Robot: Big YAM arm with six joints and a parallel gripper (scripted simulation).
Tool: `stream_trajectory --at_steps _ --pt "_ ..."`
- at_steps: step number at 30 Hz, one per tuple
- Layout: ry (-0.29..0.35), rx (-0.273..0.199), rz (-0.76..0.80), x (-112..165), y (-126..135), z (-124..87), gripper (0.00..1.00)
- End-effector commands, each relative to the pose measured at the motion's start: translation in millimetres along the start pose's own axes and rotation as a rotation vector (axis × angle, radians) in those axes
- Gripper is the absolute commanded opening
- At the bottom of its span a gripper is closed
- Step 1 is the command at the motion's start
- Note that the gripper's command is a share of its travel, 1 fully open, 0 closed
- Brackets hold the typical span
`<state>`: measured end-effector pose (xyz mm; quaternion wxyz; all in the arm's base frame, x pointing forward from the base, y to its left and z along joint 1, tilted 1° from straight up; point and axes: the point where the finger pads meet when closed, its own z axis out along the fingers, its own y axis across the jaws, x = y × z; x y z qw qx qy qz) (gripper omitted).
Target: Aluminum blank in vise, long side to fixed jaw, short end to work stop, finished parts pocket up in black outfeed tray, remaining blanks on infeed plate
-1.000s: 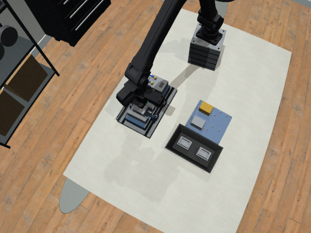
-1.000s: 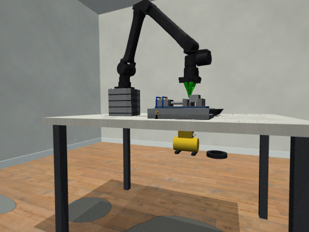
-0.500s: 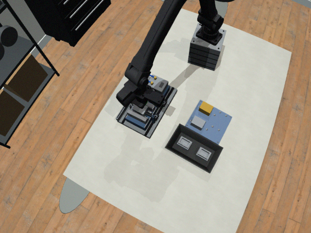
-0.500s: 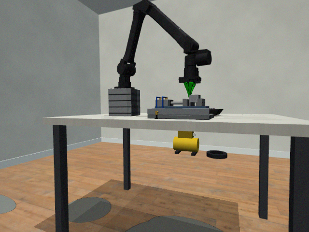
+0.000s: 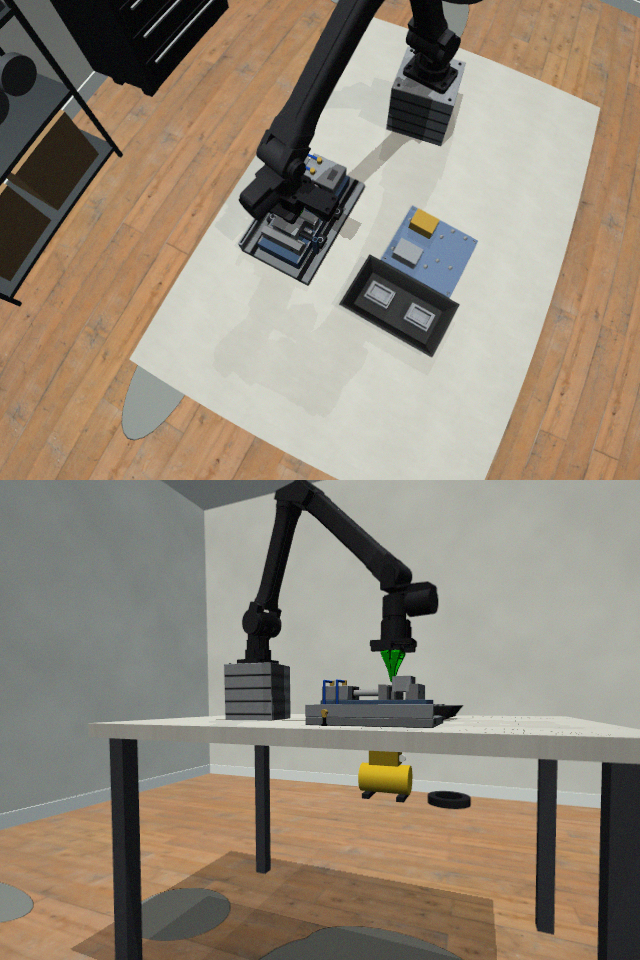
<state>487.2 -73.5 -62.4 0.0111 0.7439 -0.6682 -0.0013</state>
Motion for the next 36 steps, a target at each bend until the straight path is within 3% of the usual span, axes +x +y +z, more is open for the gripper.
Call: stream_trajectory --at_steps 1,11,23,36 --pt "0.006 0.041 -0.017 -3.7 -7.9 -2.6 0.00" --pt "0.007 0.045 -0.010 1.4 3.1 -7.1 0.00" --pt "-0.002 0.012 -0.007 1.9 12.0 2.1 0.00" --pt "0.007 0.044 -0.007 4.8 1.7 -42.2 0.00"
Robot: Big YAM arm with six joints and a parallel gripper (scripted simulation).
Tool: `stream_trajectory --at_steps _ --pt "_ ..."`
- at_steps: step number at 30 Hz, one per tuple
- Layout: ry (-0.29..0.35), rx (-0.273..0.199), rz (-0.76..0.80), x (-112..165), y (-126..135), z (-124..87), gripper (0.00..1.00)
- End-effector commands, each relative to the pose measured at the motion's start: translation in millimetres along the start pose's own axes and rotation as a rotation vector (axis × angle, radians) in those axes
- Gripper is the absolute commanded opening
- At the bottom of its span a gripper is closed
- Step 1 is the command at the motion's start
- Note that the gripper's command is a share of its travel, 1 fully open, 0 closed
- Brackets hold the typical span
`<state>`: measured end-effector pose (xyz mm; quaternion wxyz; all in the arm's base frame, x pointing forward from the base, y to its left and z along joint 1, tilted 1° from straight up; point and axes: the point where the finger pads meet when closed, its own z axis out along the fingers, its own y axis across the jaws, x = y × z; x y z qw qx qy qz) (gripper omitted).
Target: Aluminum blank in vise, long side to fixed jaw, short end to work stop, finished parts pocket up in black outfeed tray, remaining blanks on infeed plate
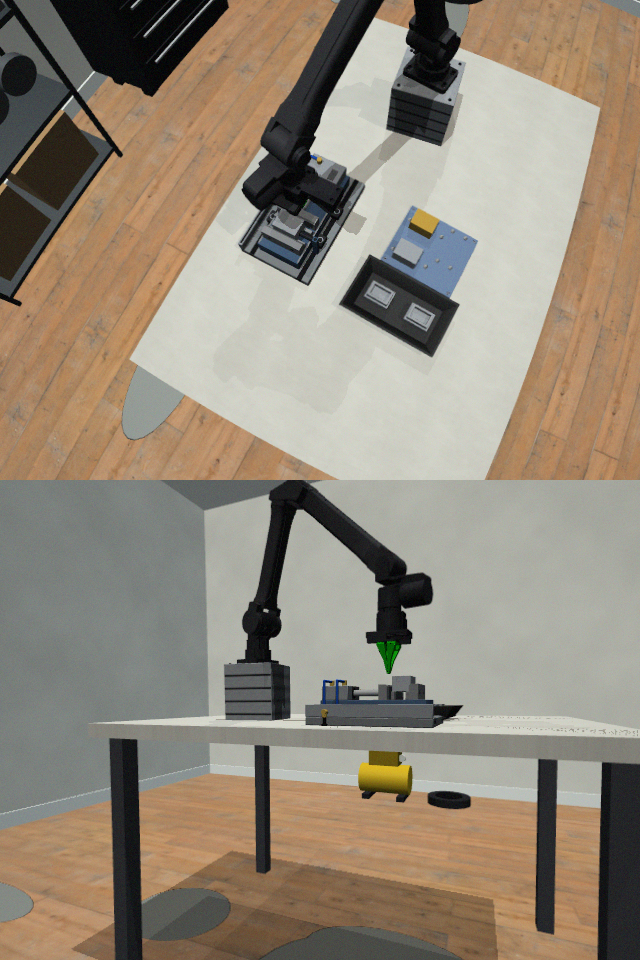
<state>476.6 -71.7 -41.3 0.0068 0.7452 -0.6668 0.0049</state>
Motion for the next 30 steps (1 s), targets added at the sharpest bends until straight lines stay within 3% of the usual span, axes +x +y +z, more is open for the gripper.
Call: stream_trajectory --at_steps 1,7,18,30 --pt "0.004 0.033 -0.004 8.0 -11.1 -25.8 0.00" --pt "0.003 0.029 -0.005 8.2 -14.0 -35.4 0.00" --pt "0.010 0.053 -0.007 8.2 -19.9 -74.4 0.00" --pt "-0.004 0.001 -0.008 3.4 -6.0 -57.2 0.00"
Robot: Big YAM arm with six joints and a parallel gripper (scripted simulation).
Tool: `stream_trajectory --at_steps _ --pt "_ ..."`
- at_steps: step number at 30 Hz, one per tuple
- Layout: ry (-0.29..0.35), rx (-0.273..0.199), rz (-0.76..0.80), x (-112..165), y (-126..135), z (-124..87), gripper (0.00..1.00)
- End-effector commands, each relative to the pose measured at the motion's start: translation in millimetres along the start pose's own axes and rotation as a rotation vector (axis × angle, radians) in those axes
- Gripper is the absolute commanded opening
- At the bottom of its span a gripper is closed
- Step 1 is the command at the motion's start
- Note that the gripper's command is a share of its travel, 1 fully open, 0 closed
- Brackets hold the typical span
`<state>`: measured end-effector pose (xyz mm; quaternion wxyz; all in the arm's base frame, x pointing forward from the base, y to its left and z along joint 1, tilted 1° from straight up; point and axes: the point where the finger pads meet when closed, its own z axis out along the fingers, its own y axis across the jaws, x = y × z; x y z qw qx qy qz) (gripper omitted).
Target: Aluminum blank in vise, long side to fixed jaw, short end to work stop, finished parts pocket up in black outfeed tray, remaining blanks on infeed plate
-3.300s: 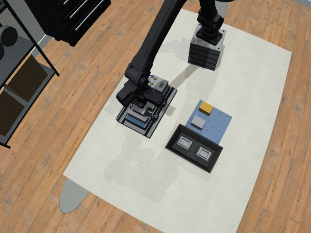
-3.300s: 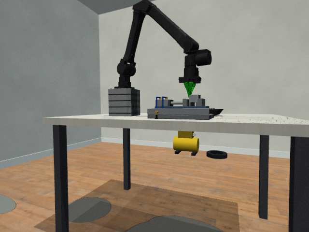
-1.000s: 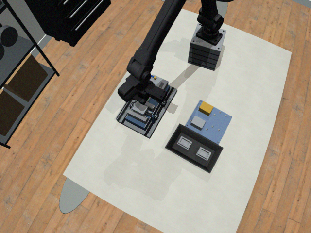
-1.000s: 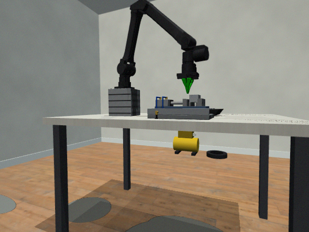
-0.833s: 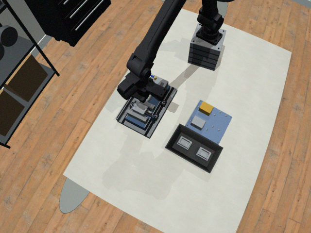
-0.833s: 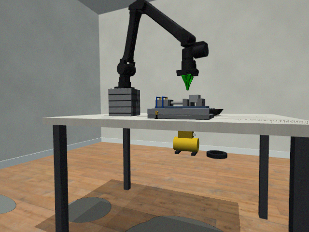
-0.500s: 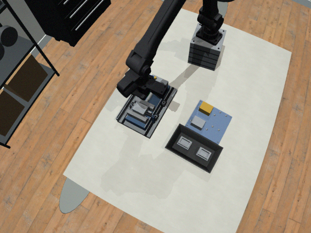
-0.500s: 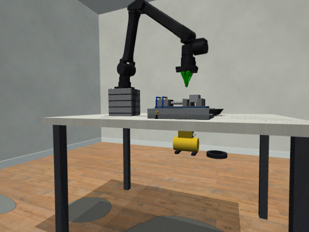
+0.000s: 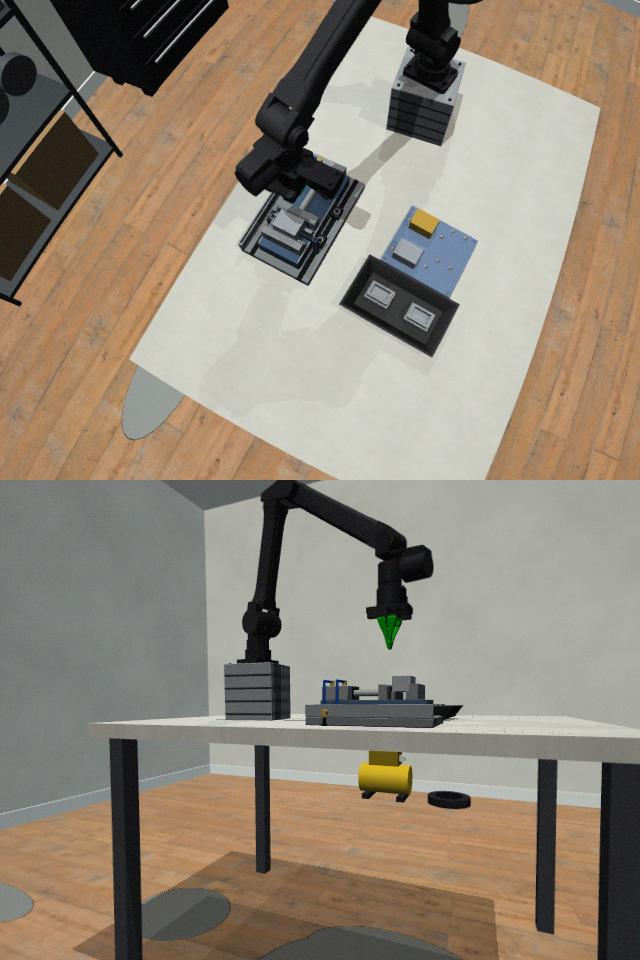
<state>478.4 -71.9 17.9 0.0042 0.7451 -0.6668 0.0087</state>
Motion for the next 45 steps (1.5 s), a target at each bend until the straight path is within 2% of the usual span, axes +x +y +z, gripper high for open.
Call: stream_trajectory --at_steps 1,45 --pt "-0.007 -0.010 -0.008 1.7 -3.7 3.1 0.00" --pt "-0.010 -0.020 -0.008 0.5 0.0 8.7 0.00"
